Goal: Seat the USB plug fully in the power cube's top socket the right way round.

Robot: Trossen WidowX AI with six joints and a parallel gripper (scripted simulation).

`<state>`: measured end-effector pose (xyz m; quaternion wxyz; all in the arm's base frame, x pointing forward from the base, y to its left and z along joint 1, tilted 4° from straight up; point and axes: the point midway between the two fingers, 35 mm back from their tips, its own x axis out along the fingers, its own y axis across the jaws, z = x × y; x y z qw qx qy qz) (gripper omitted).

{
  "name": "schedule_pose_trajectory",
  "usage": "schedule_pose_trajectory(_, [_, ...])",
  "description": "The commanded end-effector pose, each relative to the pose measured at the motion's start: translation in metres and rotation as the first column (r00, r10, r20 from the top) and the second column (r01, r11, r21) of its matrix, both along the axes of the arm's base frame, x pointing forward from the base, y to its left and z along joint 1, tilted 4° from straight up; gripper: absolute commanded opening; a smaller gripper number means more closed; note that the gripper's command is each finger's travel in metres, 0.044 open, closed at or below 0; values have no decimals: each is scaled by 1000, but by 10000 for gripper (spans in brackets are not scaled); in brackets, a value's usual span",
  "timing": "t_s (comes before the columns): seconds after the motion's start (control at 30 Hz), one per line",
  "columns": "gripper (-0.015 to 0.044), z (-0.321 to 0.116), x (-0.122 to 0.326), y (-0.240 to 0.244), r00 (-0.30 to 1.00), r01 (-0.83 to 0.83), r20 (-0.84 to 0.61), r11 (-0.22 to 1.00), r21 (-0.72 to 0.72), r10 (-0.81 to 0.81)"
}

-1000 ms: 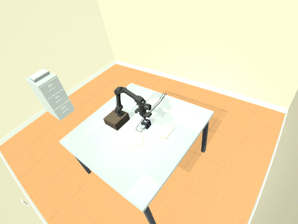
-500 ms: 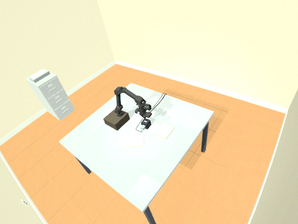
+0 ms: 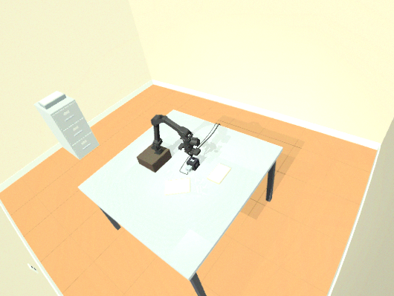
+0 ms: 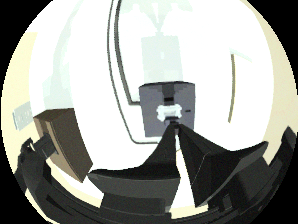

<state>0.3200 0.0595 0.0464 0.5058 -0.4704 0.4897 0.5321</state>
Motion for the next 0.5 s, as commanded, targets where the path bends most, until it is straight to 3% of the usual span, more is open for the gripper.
schedule_pose_trajectory(0.0, [0, -1, 0, 1, 1000, -4, 1, 1000, 6, 4])
schedule_pose_trajectory(0.47, [0, -2, 0, 1, 1000, -7, 1, 1000, 14, 7])
